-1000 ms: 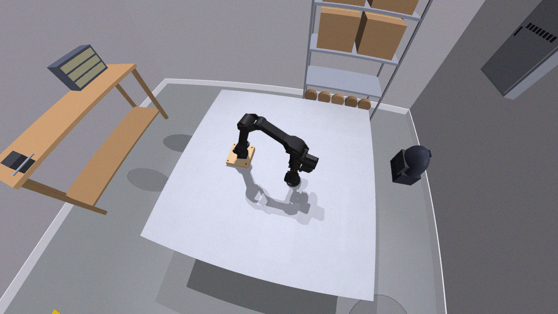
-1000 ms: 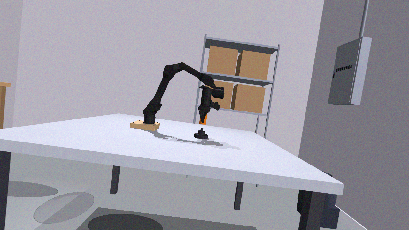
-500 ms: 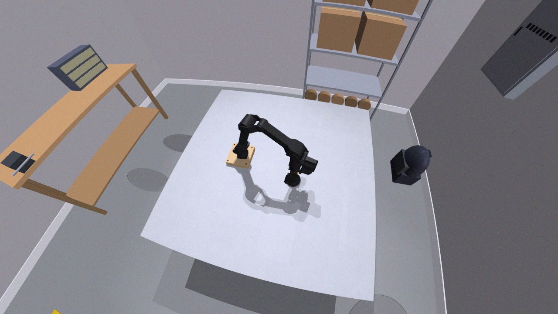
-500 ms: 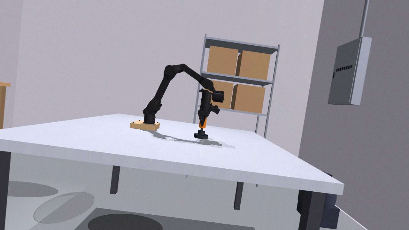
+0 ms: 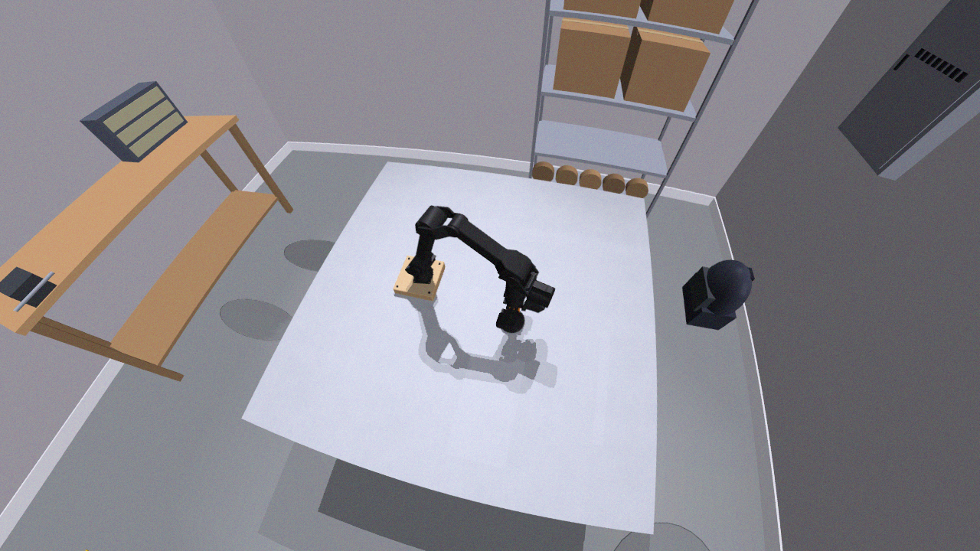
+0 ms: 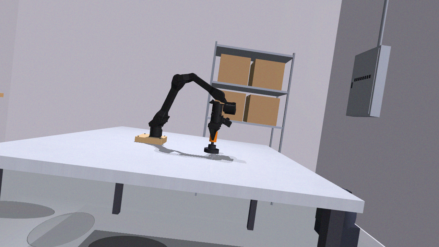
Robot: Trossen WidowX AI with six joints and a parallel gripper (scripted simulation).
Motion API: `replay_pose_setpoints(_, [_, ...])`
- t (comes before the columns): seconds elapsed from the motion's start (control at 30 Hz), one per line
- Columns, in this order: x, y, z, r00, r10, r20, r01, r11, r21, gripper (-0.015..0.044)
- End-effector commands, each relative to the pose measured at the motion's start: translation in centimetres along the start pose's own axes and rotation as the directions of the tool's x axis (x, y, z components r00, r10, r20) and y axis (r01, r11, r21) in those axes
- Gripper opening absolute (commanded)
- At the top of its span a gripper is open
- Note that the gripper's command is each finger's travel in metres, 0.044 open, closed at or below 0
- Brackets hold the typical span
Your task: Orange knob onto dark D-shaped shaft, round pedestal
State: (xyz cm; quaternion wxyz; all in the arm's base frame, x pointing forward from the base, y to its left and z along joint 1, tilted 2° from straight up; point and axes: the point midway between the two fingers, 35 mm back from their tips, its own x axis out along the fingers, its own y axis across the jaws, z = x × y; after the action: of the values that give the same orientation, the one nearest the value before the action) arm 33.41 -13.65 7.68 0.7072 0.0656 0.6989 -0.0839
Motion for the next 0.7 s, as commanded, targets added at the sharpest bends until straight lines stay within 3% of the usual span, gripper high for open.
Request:
replay_pose_setpoints(0.0, [0.03, -0.06, 0.01, 1.000, -0.005, -0.001, 0.005, 1.000, -0.003, 0.0000])
replay_pose_setpoints(0.67, [-0.29, -0.10, -0.05, 1.000, -0.005, -0.001, 0.005, 1.000, -0.003, 0.0000])
